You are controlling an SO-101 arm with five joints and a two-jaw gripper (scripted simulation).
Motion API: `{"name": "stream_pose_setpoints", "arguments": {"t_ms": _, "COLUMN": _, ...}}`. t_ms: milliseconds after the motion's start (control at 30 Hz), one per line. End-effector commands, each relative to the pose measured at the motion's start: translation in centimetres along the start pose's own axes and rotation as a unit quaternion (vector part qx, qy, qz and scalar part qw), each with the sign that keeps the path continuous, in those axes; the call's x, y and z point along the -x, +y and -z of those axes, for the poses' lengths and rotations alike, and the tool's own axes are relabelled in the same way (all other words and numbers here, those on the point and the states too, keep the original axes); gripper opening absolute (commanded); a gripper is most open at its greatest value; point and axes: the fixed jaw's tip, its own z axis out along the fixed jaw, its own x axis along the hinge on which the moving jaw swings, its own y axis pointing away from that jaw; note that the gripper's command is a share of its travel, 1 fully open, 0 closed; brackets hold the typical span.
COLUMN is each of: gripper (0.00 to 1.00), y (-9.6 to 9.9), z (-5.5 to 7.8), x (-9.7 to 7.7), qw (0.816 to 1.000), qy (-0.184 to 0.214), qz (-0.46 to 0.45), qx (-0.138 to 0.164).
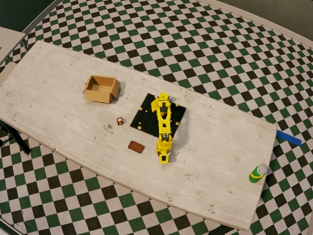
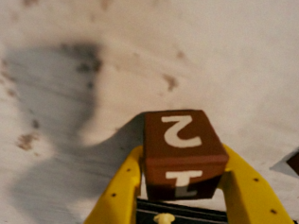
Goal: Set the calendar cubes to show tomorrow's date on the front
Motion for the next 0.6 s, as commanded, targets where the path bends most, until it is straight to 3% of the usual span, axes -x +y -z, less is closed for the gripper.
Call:
{"name": "stream_pose_setpoints", "arguments": {"t_ms": 0, "gripper": 0.15, "y": -0.13, "z": -0.54, "x": -0.38, "qw": 1.0, "qy": 0.012, "qz": -0.001, "qx": 0.0}}
{"name": "stream_pose_setpoints", "arguments": {"t_ms": 567, "gripper": 0.22, "y": -0.13, "z": -0.54, "x": -0.38, "qw": 1.0, "qy": 0.012, "qz": -0.001, "qx": 0.0}}
